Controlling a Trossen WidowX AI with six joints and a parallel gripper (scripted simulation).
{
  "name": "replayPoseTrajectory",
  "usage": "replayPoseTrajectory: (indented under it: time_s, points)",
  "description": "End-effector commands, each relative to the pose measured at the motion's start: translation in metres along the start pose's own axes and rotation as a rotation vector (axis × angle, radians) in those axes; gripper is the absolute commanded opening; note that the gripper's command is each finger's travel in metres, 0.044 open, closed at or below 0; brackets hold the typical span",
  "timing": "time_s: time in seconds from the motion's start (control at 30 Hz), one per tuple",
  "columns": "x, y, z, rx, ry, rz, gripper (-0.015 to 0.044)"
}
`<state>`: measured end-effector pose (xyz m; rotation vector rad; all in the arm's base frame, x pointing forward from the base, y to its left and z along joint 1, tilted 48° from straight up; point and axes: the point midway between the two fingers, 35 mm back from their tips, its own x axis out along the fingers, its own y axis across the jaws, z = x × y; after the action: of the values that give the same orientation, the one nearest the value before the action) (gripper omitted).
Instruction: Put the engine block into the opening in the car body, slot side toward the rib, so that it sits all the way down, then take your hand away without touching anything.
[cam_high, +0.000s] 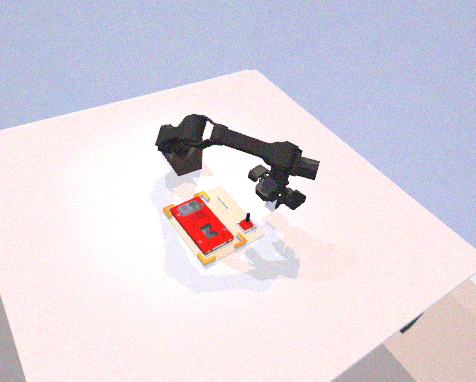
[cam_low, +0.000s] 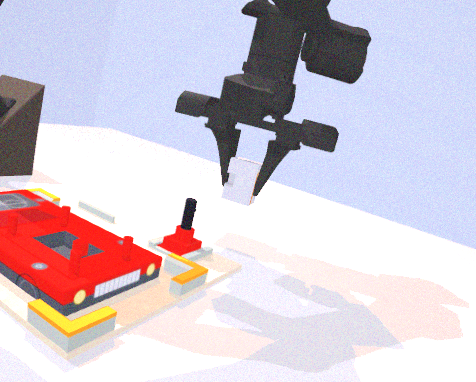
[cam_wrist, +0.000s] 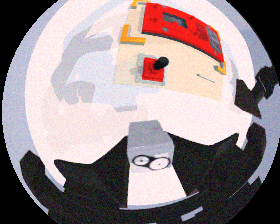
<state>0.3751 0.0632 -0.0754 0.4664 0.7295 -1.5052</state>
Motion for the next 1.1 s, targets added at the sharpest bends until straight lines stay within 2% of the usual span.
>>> replayPoseTrajectory:
  time_s: [0.0,0.7,0.9,1.07]
  points:
    - [-0.013,0.002,-0.001,0.007,0.005,0.007,0.0]
    - [-0.079,-0.006,0.0,0.007,0.004,0.005,0.0]
    - [-0.055,-0.003,-0.017,0.008,0.004,0.005,0.0]
    - [-0.053,-0.003,-0.018,0.008,0.008,0.005,0.0]
